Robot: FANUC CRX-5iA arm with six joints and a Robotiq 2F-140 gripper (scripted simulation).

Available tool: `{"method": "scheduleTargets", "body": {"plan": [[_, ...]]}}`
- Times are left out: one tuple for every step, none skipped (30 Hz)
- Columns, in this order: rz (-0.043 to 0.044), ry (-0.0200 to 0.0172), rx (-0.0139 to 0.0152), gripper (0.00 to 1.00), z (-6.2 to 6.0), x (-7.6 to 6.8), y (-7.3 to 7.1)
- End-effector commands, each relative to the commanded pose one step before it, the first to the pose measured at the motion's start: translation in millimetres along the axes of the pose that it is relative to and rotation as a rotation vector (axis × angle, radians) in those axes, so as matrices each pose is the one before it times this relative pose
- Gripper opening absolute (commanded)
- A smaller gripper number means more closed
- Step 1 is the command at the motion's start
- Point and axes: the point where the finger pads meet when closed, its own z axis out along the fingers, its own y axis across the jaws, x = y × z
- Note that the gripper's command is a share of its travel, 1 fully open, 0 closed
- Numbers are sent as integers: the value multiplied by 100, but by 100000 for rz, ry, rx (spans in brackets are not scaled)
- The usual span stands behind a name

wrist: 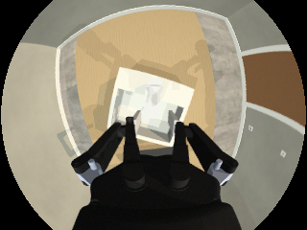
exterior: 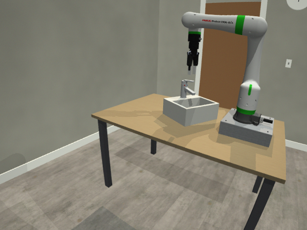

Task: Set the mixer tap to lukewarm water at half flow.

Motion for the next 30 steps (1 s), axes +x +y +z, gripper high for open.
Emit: {"method": "scheduleTargets", "body": {"plan": [[0, 54, -4, 39, 462, 15, -2], [0, 0, 0, 39, 168, 0, 0], [0, 0, 0, 39, 171, 1, 0], [0, 0, 0, 39, 171, 1, 0], [0, 0, 0, 39, 170, 0, 0], [0, 0, 0, 39, 171, 1, 0], [0, 0, 0, 39, 168, 1, 0], [0, 0, 0, 39, 166, 0, 0], [0, 0, 0, 39, 164, 1, 0], [0, 0, 0, 39, 0, 0, 0], [0, 0, 0, 39, 0, 0, 0], [0, 0, 0, 39, 159, 1, 0], [0, 0, 0, 39, 154, 0, 0], [0, 0, 0, 39, 150, 1, 0], [0, 0, 0, 39, 144, 1, 0], [0, 0, 0, 39, 137, 0, 0], [0, 0, 0, 39, 130, 0, 0], [0, 0, 0, 39, 123, 1, 0], [0, 0, 0, 39, 114, 0, 0], [0, 0, 0, 39, 106, 0, 0], [0, 0, 0, 39, 97, 0, 0], [0, 0, 0, 39, 88, 1, 0], [0, 0, 0, 39, 79, 0, 0], [0, 0, 0, 39, 70, 0, 0], [0, 0, 0, 39, 61, 0, 0], [0, 0, 0, 39, 52, 0, 0], [0, 0, 0, 39, 0, 0, 0], [0, 0, 0, 39, 0, 0, 0], [0, 0, 0, 39, 43, 0, 0], [0, 0, 0, 39, 35, 0, 0]]}}
